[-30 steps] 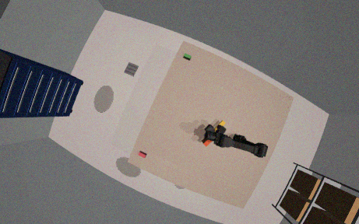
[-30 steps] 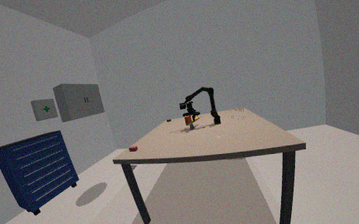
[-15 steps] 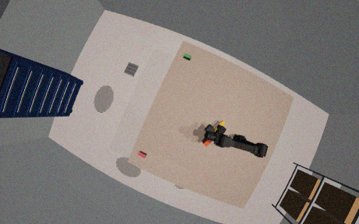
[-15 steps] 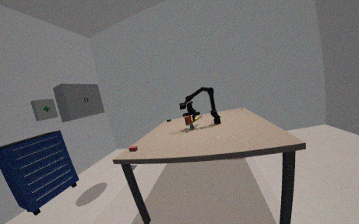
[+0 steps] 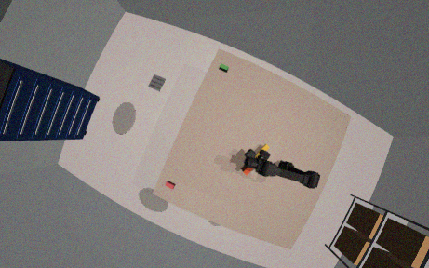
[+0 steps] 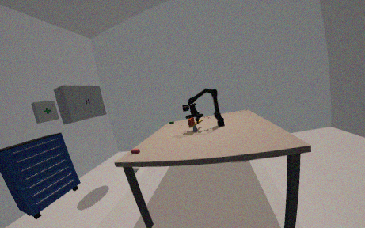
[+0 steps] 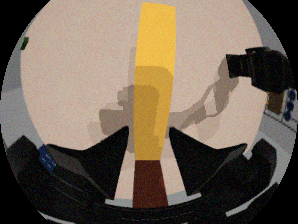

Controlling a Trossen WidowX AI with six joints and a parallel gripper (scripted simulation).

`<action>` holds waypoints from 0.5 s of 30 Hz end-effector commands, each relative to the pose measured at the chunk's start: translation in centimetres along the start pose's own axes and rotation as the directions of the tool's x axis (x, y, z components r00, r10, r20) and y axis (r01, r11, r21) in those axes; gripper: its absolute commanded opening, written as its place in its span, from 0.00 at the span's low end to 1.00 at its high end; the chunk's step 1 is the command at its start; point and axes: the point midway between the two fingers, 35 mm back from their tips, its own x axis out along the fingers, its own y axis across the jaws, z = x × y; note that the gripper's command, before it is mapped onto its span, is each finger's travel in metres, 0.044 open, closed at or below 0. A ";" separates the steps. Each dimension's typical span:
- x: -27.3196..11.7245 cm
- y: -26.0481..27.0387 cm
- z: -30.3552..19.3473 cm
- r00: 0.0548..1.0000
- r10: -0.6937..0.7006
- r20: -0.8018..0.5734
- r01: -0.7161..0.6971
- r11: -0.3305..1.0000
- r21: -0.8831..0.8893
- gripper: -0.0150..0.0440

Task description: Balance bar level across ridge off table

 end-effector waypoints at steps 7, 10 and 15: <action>0.0 0.0 0.0 1.000 -0.001 0.000 0.001 1.000 0.000 1.00; -0.7 0.1 -0.1 1.000 -0.001 0.000 0.001 1.000 0.000 1.00; -6.2 0.4 -0.2 1.000 0.000 0.000 0.000 1.000 0.000 1.00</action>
